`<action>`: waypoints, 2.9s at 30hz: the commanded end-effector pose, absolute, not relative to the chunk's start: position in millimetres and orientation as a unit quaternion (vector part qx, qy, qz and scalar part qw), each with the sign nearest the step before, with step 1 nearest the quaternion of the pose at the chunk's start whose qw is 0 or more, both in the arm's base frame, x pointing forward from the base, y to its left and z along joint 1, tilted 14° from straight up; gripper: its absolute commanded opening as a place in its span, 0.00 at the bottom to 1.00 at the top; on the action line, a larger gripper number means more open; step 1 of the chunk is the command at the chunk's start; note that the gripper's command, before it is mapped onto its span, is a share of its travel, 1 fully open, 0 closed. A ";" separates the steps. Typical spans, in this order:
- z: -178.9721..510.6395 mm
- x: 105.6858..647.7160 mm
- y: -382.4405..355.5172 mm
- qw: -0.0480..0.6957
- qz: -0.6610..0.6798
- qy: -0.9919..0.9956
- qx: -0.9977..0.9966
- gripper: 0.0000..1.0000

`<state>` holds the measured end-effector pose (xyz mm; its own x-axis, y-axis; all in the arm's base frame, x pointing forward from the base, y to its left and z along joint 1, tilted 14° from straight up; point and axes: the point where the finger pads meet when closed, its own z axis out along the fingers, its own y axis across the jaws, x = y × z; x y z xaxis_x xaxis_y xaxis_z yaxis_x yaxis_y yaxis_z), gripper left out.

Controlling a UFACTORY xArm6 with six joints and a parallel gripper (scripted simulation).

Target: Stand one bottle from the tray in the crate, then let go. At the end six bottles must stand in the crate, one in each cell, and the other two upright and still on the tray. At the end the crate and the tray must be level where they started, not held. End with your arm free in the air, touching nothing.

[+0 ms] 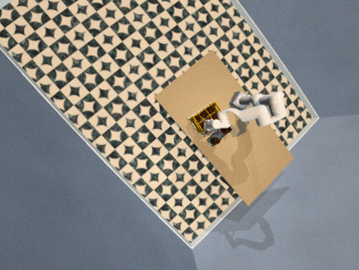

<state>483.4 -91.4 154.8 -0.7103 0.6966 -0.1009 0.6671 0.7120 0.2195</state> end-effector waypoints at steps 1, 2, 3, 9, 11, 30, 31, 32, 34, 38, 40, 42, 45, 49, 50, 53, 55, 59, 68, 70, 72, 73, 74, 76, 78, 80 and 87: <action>162.7 483.1 -92.4 0.091 0.084 0.921 0.370 0.65; 164.7 482.6 -92.5 0.091 0.084 0.921 0.370 0.65; 166.7 482.1 -92.7 0.091 0.084 0.921 0.370 0.65; 180.7 478.8 -94.0 0.091 0.084 0.921 0.370 0.65; 185.6 477.7 -94.4 0.091 0.084 0.921 0.370 0.65; 219.7 469.6 -97.5 0.091 0.084 0.921 0.370 0.65; 219.7 469.6 -97.5 0.091 0.084 0.921 0.370 0.65; 221.0 469.3 -97.6 0.091 0.084 0.921 0.370 0.65; 223.3 468.8 -97.8 0.091 0.084 0.921 0.370 0.65; 226.4 468.0 -98.1 0.091 0.084 0.921 0.370 0.65; 227.2 467.8 -98.2 0.091 0.084 0.921 0.370 0.65; 227.7 467.7 -98.2 0.091 0.084 0.921 0.370 0.65; 227.9 467.7 -98.2 0.091 0.084 0.921 0.370 0.65; 227.9 467.7 -98.3 0.091 0.084 0.921 0.370 0.00; 227.9 467.7 -98.3 0.091 0.084 0.921 0.370 0.00; 227.9 467.7 -98.3 0.091 0.084 0.921 0.370 0.00; 227.9 467.7 -98.3 0.091 0.084 0.921 0.370 0.00; 227.9 467.7 -98.3 0.091 0.084 0.921 0.370 0.00; 227.9 467.7 -98.3 0.091 0.084 0.921 0.370 0.00; 227.9 467.7 -98.3 0.091 0.084 0.921 0.370 0.00; 227.9 467.7 -98.3 0.091 0.084 0.921 0.370 0.00; 227.9 467.7 -98.3 0.091 0.084 0.921 0.370 0.00; 227.9 467.7 -98.3 0.091 0.084 0.921 0.370 0.00; 227.9 467.7 -98.3 0.091 0.084 0.921 0.370 0.00; 227.9 467.7 -98.3 0.091 0.084 0.921 0.370 0.00; 227.9 467.7 -98.3 0.091 0.084 0.921 0.370 0.00; 227.9 467.7 -98.3 0.091 0.084 0.921 0.370 0.00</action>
<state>466.8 -97.9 226.0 -0.7103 0.6966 -0.1008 0.6671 0.7119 0.2195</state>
